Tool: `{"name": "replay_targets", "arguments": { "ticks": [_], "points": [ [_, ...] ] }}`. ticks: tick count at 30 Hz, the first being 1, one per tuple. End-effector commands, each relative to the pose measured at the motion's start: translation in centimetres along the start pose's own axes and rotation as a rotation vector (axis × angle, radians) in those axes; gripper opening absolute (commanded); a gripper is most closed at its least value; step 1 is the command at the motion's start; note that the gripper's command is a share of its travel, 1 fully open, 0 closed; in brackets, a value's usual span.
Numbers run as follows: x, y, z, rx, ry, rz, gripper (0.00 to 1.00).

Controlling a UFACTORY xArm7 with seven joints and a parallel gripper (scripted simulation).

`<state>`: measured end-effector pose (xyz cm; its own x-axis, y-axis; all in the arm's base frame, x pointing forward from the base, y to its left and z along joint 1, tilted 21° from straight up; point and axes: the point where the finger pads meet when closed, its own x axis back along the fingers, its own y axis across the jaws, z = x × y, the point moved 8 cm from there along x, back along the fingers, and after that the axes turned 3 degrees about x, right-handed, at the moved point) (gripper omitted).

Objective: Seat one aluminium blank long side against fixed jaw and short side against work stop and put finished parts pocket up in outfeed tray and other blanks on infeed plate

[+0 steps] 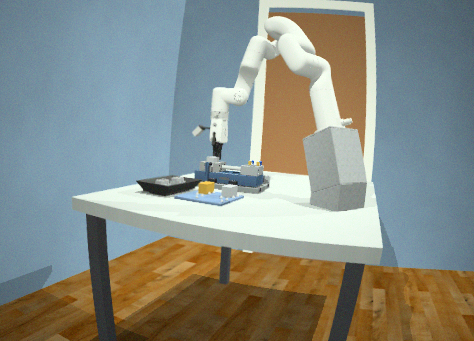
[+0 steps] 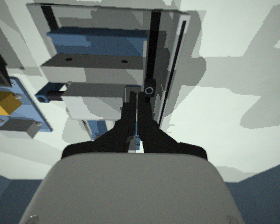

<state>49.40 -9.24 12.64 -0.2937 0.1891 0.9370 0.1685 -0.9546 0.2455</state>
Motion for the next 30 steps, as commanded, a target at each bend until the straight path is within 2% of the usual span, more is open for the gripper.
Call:
{"name": "replay_targets", "arguments": {
  "ticks": [1,18,30],
  "points": [
    [0.1,0.3,0.1,0.002,0.003,0.001,0.0],
    [0.1,4.0,-0.1,0.002,0.003,0.001,0.0],
    [0.1,4.4,-0.1,0.002,0.003,0.001,0.0]
  ]
}}
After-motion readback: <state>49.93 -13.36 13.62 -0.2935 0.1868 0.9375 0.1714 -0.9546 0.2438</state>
